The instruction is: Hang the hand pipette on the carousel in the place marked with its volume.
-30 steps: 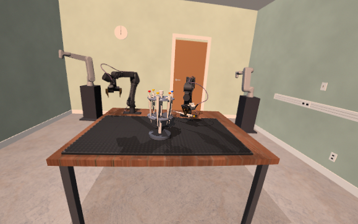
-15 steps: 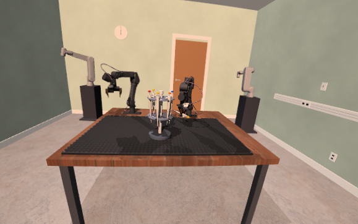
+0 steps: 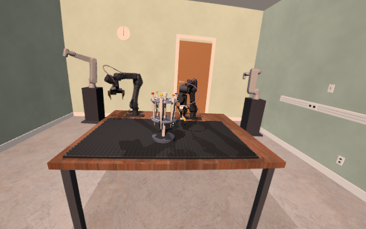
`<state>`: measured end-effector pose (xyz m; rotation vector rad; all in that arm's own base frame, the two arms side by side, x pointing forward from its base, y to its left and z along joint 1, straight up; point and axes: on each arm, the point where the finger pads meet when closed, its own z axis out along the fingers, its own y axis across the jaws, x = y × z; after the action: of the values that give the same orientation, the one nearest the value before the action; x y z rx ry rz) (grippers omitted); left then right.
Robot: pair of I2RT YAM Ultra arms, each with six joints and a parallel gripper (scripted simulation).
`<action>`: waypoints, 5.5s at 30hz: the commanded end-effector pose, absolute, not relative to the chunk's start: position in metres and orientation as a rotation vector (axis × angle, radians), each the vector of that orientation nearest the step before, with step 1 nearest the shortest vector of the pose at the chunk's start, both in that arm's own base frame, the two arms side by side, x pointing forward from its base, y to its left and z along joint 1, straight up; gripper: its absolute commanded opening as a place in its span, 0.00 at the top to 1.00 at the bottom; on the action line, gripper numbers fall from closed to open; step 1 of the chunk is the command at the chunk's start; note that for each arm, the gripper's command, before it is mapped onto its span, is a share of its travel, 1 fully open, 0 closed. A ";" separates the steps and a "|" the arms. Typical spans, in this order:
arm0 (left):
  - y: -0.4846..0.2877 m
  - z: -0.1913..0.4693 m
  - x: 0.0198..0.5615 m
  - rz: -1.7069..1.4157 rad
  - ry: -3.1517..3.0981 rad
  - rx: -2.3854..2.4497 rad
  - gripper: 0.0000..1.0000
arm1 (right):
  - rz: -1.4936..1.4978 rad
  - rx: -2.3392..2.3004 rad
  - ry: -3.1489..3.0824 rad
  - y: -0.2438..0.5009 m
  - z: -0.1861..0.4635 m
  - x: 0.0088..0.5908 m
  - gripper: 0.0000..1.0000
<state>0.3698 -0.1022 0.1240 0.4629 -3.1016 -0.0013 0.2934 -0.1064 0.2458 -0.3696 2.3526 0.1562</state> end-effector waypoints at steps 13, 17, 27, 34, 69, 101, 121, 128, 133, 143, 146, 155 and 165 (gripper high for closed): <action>-0.143 0.134 0.382 -0.004 -3.135 -0.261 0.88 | 0.147 -0.379 2.324 -0.109 0.253 0.297 0.00; -0.153 0.134 0.385 -0.004 -3.116 -0.433 0.88 | 0.147 -0.379 2.324 -0.109 0.253 0.297 0.00; -0.179 0.135 0.392 -0.004 -3.029 -0.848 0.88 | 0.147 -0.379 2.324 -0.109 0.253 0.297 0.00; -0.177 0.160 0.400 0.132 -3.292 -0.889 0.88 | 0.147 -0.379 2.324 -0.109 0.253 0.297 0.00; -0.189 0.213 0.421 0.445 -3.767 -0.995 0.88 | 0.147 -0.379 2.324 -0.109 0.253 0.297 0.00; -0.201 0.243 0.442 0.864 -4.152 -1.098 0.88 | 0.147 -0.379 2.324 -0.109 0.253 0.297 0.00; -0.210 0.291 0.457 1.218 -4.357 -1.169 0.88 | 0.147 -0.379 2.324 -0.109 0.253 0.297 0.00; -0.209 0.297 0.455 1.230 -4.364 -1.174 0.88 | 0.147 -0.379 2.324 -0.109 0.253 0.297 0.00; -0.210 0.286 0.451 1.190 -4.346 -1.182 0.88 | 0.147 -0.379 2.324 -0.109 0.253 0.297 0.00; -0.210 0.286 0.451 1.190 -4.346 -1.182 0.88 | 0.147 -0.379 2.324 -0.109 0.253 0.297 0.00; -0.210 0.286 0.451 1.190 -4.346 -1.182 0.88 | 0.147 -0.379 2.324 -0.109 0.253 0.297 0.00; -0.206 0.309 0.452 1.241 -4.371 -1.180 0.88 | 0.147 -0.379 2.324 -0.109 0.253 0.297 0.00; -0.206 0.311 0.453 1.217 -4.356 -1.173 0.88 | 0.147 -0.379 2.324 -0.109 0.253 0.297 0.00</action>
<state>0.4506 -0.2111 0.2890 -1.1817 -4.3304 1.1669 0.2934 -0.1064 0.2458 -0.3696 2.3526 0.1562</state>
